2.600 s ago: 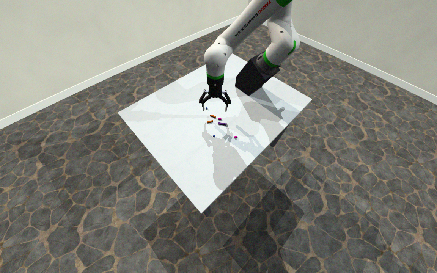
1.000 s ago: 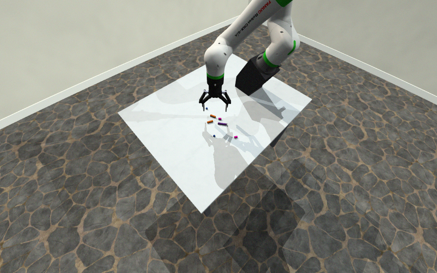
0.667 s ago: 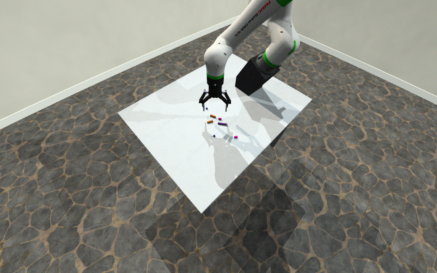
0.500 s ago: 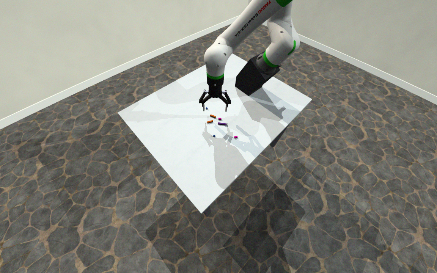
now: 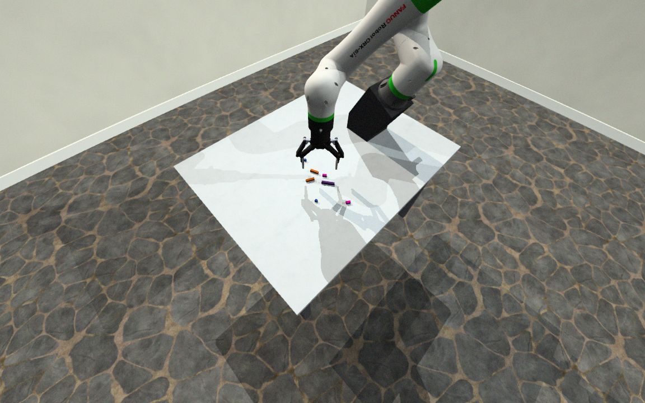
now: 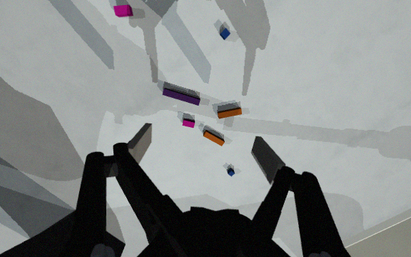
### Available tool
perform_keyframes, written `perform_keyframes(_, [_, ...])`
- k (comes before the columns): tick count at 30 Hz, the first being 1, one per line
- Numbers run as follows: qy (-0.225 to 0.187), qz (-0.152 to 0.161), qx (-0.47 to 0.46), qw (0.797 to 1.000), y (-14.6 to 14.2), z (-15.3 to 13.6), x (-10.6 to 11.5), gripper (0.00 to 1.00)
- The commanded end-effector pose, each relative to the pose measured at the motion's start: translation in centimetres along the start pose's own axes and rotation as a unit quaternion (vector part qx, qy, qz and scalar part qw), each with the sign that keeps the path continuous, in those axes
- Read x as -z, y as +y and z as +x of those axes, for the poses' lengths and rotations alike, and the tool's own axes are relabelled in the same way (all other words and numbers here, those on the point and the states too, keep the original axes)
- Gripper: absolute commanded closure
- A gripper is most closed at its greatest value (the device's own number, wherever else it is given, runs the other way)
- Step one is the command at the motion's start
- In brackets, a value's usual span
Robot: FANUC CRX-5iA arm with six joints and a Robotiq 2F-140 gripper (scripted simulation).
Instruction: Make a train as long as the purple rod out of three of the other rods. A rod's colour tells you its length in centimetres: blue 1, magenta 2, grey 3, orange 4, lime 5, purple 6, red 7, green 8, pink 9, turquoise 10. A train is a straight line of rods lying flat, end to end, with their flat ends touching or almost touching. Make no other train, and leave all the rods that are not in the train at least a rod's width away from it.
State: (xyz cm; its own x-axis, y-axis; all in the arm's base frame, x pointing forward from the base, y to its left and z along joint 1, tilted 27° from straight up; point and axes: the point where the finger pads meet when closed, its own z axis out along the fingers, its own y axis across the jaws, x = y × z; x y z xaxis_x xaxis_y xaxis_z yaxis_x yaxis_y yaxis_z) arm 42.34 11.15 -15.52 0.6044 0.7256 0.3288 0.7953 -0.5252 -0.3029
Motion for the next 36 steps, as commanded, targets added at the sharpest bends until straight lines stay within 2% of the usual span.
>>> perform_keyframes(1, [-0.001, -0.001, -0.001, 1.000, -1.6, 3.9, 0.0, 0.00])
perform_keyframes(2, [-0.001, -0.001, -0.001, 1.000, -2.1, 4.7, 0.0, 0.00])
perform_keyframes(4, [-0.001, -0.001, -0.001, 1.000, -2.1, 4.7, 0.0, 0.00])
perform_keyframes(6, [0.001, 0.000, -0.001, 1.000, -4.0, 7.7, 0.0, 0.00])
perform_keyframes(8, [0.001, 0.000, 0.000, 1.000, -4.6, 8.6, 0.0, 0.00])
perform_keyframes(36, [0.001, 0.000, 0.000, 1.000, -4.7, 8.7, 0.0, 0.00])
